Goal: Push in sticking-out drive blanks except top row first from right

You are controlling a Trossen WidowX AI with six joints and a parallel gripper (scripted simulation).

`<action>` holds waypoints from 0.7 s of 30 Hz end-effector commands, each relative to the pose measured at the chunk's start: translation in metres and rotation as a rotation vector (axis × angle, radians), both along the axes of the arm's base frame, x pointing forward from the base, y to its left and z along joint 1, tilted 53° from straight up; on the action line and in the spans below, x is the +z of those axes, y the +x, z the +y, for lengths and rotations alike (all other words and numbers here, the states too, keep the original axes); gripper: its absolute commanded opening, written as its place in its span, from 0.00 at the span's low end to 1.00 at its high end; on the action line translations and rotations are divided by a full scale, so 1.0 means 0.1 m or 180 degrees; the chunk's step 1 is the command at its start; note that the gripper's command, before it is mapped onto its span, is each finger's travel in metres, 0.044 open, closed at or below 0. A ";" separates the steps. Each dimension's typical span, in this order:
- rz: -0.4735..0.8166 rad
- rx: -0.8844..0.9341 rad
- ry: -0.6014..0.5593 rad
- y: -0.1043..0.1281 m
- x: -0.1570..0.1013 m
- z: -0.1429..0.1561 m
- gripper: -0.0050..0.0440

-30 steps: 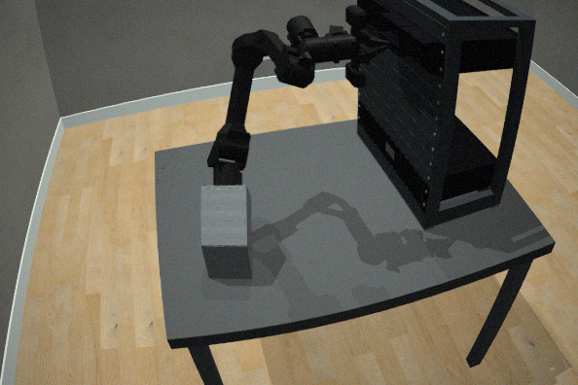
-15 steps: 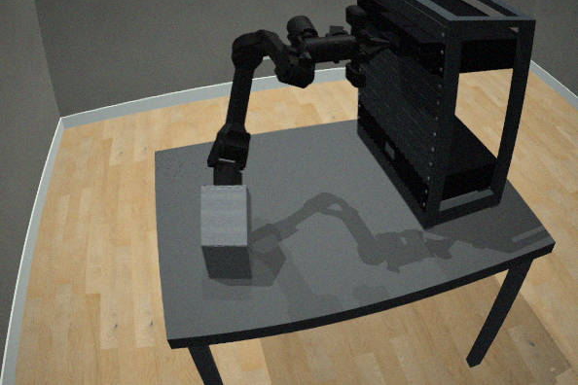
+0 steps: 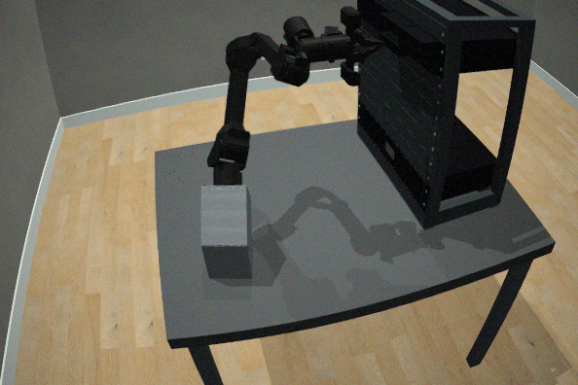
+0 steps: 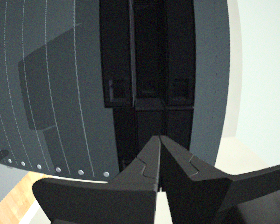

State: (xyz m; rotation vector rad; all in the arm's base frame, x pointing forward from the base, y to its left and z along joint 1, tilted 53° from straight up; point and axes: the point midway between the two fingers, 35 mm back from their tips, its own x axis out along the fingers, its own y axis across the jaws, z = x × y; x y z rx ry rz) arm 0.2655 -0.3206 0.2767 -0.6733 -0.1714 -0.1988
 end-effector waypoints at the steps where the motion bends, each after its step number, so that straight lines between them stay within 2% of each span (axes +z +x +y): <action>1: 0.0002 -0.0042 -0.0018 0.00 0.09 0.13 0.10; 11: 0.0002 -0.0042 -0.0018 0.02 0.29 0.53 0.10; 21: 0.0002 -0.0042 -0.0018 0.03 0.34 0.64 0.10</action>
